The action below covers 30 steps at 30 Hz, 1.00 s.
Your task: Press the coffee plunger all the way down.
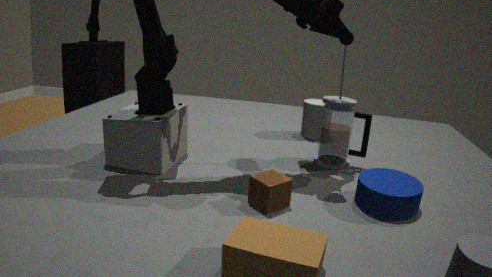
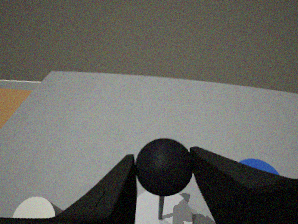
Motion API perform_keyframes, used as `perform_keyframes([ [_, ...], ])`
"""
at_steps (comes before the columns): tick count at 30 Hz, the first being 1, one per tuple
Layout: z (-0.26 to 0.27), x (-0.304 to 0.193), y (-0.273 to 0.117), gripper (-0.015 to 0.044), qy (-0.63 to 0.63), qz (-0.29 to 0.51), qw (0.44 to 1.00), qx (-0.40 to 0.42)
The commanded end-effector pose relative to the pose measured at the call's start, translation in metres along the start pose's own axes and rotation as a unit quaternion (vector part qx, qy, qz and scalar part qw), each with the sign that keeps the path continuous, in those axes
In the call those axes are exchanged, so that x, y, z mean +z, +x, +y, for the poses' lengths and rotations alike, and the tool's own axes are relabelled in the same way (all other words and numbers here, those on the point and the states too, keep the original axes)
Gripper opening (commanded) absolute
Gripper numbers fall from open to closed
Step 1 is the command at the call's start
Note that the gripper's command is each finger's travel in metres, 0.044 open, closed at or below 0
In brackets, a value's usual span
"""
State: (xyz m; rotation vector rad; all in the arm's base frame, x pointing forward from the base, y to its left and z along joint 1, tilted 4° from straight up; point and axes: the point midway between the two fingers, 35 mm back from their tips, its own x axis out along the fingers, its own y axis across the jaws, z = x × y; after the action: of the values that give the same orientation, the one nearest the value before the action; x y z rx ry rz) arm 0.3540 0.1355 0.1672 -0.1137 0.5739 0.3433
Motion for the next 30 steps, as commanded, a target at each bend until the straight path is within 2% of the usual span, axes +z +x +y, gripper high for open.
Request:
perform_keyframes([
  [1, 0.0, -0.002, 0.003, 0.0125, -0.002, -0.002, 1.0, 0.001],
  [30, 0.0, -0.038, 0.035, 0.0125, -0.002, -0.002, 1.0, 0.001],
])
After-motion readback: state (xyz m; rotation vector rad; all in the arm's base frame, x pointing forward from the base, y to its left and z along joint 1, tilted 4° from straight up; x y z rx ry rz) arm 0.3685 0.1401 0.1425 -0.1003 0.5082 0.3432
